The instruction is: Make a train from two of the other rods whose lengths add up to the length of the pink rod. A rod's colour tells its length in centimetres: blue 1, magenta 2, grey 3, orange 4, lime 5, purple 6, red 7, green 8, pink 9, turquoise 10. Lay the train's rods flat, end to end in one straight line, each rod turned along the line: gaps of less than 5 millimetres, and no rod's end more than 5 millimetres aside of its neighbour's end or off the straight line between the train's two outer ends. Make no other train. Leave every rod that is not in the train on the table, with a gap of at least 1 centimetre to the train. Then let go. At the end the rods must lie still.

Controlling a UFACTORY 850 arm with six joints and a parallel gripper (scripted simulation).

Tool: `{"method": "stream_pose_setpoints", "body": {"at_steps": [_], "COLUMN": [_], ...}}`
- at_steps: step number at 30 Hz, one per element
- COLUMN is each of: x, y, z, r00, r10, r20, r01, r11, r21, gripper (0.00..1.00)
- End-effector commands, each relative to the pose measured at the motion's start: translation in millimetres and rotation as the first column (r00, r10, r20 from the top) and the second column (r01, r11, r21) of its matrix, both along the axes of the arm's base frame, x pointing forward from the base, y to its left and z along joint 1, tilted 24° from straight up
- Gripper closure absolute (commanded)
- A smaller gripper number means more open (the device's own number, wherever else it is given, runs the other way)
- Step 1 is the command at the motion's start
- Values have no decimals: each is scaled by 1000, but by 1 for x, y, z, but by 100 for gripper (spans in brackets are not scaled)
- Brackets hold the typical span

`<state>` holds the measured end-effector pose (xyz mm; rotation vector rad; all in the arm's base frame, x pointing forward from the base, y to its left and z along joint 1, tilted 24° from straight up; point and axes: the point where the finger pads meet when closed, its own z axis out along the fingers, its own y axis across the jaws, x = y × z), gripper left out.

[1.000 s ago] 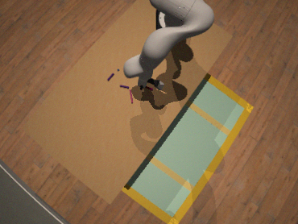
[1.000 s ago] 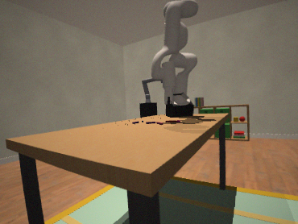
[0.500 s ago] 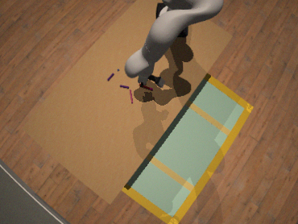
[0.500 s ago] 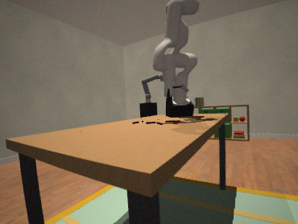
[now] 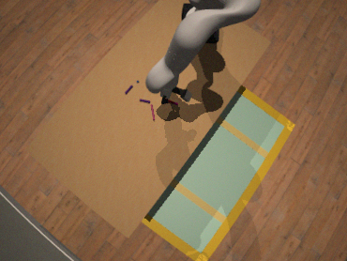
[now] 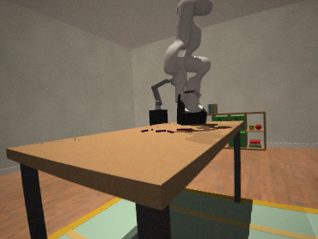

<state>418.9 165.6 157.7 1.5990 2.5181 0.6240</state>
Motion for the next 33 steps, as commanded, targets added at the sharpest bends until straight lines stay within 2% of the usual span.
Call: {"method": "stream_pose_setpoints", "body": {"at_steps": [1,16,25,33], "x": [1,-1,-6,-14], "y": [0,-2,-7,-15], "z": [1,6,22,47], "r00": [1000,1000,1000,1000], "r10": [1,1,1,1], "r20": [-3,-3,-3,-3], "r01": [-1,-1,-1,-1], "r11": [1000,1000,1000,1000], "r21": [1,1,1,1], "gripper": [0,0,0,0]}}
